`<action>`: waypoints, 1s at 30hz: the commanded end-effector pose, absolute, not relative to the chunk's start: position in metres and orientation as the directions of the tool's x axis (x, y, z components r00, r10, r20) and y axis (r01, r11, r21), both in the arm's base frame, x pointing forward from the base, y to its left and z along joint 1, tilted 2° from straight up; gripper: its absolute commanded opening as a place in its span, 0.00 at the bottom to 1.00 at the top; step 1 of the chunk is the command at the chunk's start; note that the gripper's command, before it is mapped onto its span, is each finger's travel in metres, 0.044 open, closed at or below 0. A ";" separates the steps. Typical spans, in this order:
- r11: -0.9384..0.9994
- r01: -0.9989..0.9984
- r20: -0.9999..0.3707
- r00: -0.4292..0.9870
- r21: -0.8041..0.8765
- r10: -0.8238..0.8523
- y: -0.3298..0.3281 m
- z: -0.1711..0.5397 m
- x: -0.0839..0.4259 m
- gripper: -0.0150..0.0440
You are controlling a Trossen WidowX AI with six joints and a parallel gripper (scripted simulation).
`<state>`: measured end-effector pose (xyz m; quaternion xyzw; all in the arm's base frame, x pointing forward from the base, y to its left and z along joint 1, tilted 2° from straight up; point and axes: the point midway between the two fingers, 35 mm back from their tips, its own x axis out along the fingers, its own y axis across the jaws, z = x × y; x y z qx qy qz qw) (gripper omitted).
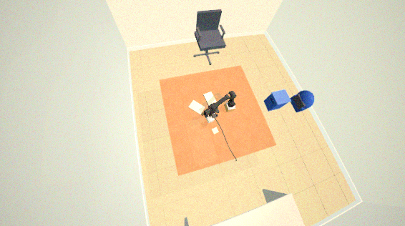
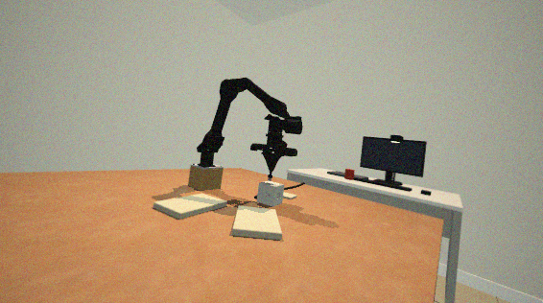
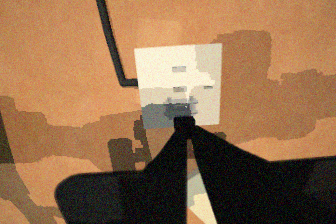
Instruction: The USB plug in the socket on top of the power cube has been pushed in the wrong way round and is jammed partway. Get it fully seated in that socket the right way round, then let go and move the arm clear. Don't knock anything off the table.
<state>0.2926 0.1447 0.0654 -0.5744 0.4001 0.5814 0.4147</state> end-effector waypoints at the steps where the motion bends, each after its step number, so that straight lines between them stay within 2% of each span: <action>1: -0.340 -0.941 -1.000 0.002 -0.011 0.028 0.145 0.065 0.292 0.25; 30: -0.342 -0.940 -0.999 -0.005 -0.012 0.047 0.147 0.061 0.292 0.25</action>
